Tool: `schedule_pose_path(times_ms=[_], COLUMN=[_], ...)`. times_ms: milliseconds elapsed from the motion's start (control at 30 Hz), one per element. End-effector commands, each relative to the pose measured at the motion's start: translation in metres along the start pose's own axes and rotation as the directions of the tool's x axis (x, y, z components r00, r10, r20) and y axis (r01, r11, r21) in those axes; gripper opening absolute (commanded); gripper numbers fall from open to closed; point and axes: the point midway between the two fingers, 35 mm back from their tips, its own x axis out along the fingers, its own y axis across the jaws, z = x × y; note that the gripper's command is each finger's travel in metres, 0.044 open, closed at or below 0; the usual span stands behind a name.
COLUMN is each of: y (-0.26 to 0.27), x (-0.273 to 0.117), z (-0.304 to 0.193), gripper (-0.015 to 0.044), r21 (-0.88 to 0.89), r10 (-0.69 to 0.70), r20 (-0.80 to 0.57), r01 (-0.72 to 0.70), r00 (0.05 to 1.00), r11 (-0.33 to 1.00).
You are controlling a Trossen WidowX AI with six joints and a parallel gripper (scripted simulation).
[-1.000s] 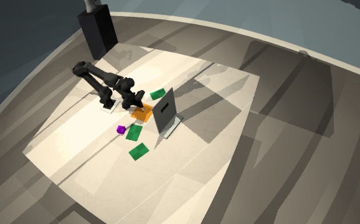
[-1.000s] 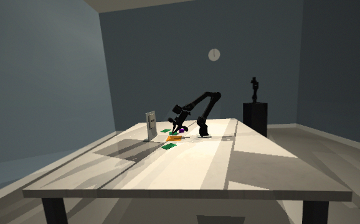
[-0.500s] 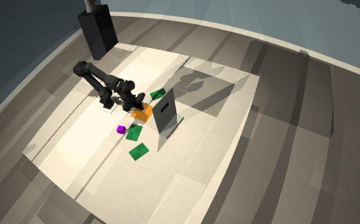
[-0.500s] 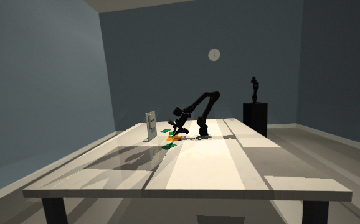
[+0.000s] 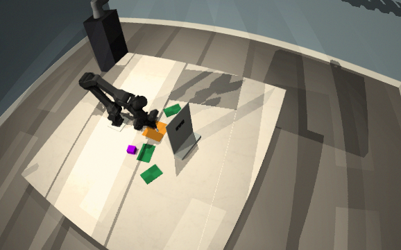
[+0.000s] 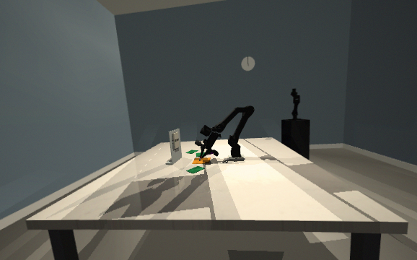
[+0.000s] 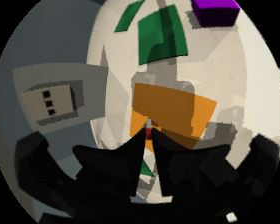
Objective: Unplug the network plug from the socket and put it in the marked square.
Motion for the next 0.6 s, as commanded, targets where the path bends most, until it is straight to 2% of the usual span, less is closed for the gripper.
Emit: schedule_pose_path(times_ms=[0, 300, 500, 567], y=[-0.0015, -0.0003, -0.0003, -0.0003], x=[0.0021, 0.0012, 0.0012, 0.0012], z=[0.0000, 0.0003, 0.0003, 0.0003], gripper=[0.0000, 0.0000, 0.0156, 0.0156], r21=[-0.004, 0.000, 0.000, 0.000], r10=[-0.004, 0.000, 0.000, 0.000], r20=[-0.003, 0.000, 0.000, 0.000], r01=[0.004, 0.000, 0.000, 0.000], r00=[1.000, 1.000, 1.000, 1.000], r11=[1.000, 1.000, 1.000, 1.000])
